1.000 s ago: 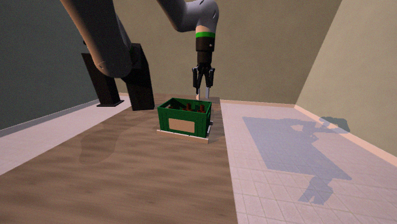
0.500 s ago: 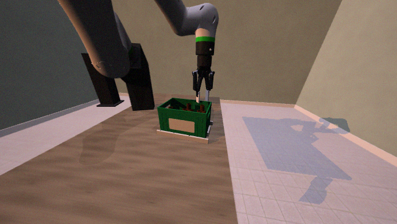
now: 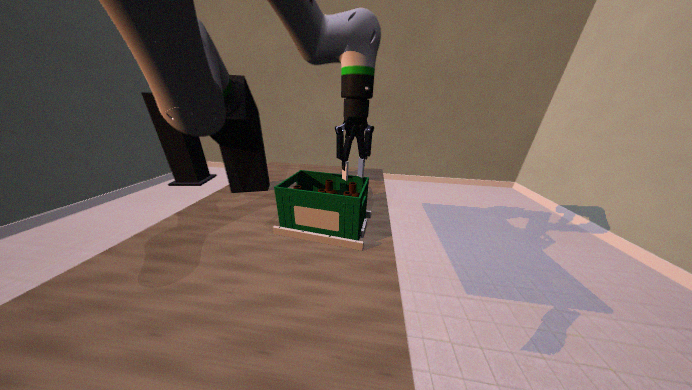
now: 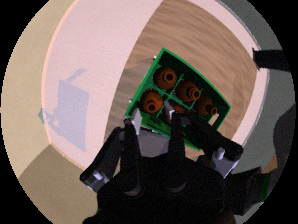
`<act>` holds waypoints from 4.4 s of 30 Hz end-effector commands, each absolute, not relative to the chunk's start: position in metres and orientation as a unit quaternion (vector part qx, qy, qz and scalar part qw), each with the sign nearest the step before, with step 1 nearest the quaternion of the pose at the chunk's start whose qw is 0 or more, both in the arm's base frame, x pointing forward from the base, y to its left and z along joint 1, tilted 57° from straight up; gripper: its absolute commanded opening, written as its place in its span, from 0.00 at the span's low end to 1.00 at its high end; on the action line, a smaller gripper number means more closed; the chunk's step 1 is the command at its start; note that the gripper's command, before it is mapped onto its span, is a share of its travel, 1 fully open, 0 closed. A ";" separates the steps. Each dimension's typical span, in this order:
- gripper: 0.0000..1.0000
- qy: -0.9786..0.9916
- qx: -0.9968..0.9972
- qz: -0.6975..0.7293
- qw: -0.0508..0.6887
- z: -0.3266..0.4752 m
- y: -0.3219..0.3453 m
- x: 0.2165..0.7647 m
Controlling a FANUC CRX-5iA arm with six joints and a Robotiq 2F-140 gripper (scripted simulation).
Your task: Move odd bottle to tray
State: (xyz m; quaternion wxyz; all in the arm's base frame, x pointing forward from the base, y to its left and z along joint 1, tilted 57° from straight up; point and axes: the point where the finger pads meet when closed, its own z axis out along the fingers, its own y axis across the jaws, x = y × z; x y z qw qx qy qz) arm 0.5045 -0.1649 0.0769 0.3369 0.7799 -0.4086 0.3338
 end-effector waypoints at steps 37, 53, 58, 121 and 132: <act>0.44 -0.408 0.780 0.334 0.336 0.077 -0.164 0.505; 0.44 -0.408 0.780 0.334 0.336 0.077 -0.164 0.506; 0.44 -0.408 0.780 0.334 0.336 0.077 -0.164 0.506; 0.44 -0.408 0.780 0.334 0.336 0.068 -0.177 0.510; 0.44 -0.408 0.780 0.334 0.336 0.061 -0.188 0.513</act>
